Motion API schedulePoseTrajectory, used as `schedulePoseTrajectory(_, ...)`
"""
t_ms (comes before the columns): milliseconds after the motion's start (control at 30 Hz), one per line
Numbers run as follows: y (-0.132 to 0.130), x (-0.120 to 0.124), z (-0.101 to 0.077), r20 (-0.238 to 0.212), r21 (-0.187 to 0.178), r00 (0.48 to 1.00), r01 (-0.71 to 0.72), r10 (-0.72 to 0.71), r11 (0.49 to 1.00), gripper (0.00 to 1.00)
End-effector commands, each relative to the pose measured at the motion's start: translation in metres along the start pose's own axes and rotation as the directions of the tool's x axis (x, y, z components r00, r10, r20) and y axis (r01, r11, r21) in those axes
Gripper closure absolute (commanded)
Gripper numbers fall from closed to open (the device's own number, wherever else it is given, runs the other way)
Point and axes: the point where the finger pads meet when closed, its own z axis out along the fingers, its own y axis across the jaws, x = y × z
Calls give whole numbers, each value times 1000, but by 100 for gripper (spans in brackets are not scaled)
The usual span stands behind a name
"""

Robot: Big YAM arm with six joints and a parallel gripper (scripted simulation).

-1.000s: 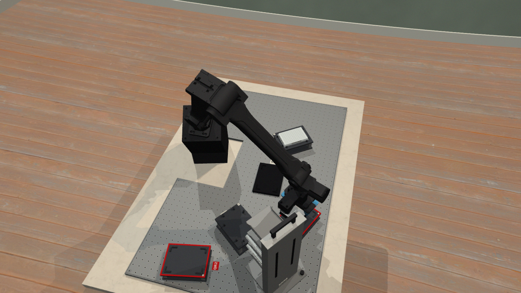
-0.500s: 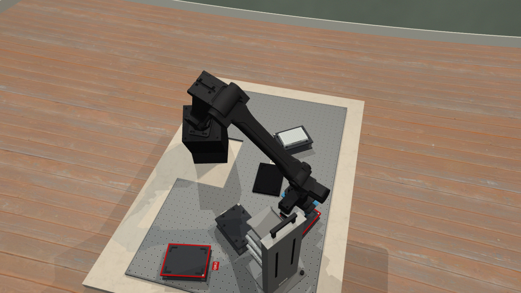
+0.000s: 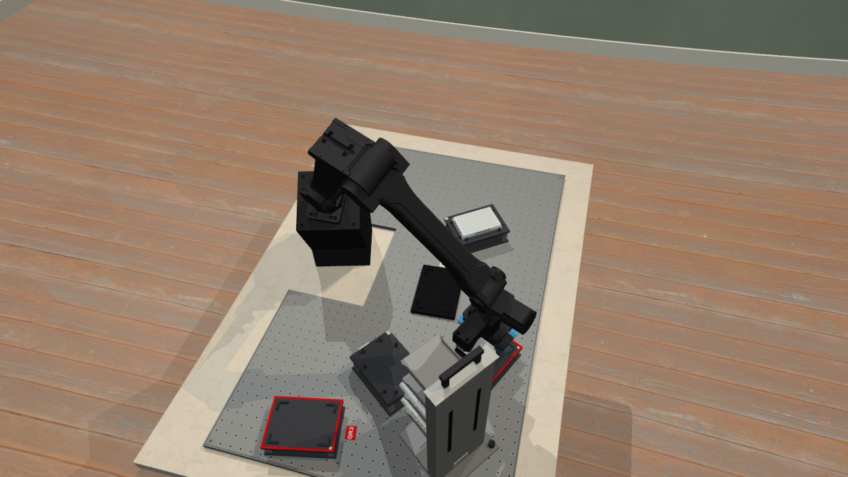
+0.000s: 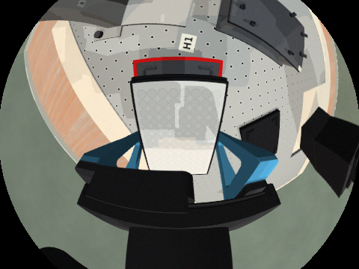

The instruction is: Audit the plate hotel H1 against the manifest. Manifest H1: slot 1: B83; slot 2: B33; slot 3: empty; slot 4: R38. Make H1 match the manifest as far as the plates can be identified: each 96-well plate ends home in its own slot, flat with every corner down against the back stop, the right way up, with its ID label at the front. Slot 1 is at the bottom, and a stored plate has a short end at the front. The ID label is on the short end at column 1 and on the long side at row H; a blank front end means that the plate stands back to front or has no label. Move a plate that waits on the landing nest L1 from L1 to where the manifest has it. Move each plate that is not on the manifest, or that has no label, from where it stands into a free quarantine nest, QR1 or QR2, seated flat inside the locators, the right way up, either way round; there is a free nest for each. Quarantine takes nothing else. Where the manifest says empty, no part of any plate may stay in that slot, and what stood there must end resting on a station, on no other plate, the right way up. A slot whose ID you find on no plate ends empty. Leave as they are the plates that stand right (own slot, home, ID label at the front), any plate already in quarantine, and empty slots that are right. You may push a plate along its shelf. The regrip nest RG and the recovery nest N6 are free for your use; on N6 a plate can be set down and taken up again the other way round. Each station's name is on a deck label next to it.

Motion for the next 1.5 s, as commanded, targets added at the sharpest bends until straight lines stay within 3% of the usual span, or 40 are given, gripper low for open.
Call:
schedulePoseTrajectory(0,22,-8,-4,1,-45,1000,-16,16,999,14)
schedulePoseTrajectory(167,12,-6,6,2,-23,1000,-8,8,1000,14)
schedulePoseTrajectory(533,16,-7,11,2,-29,1000,-10,11,1000,14)
schedulePoseTrajectory(567,21,-8,5,1,-45,1000,-14,14,999,14)
schedulePoseTrajectory(767,13,-7,17,2,-24,1000,-8,8,1000,14)
schedulePoseTrajectory(1100,18,-7,20,2,-33,1000,-11,11,999,14)
schedulePoseTrajectory(1133,24,-8,15,1,-48,1000,-15,15,999,14)
schedulePoseTrajectory(1300,11,-7,27,3,-21,1000,-7,7,1000,14)
schedulePoseTrajectory(1467,11,-7,30,3,-22,1000,-8,8,1000,14)
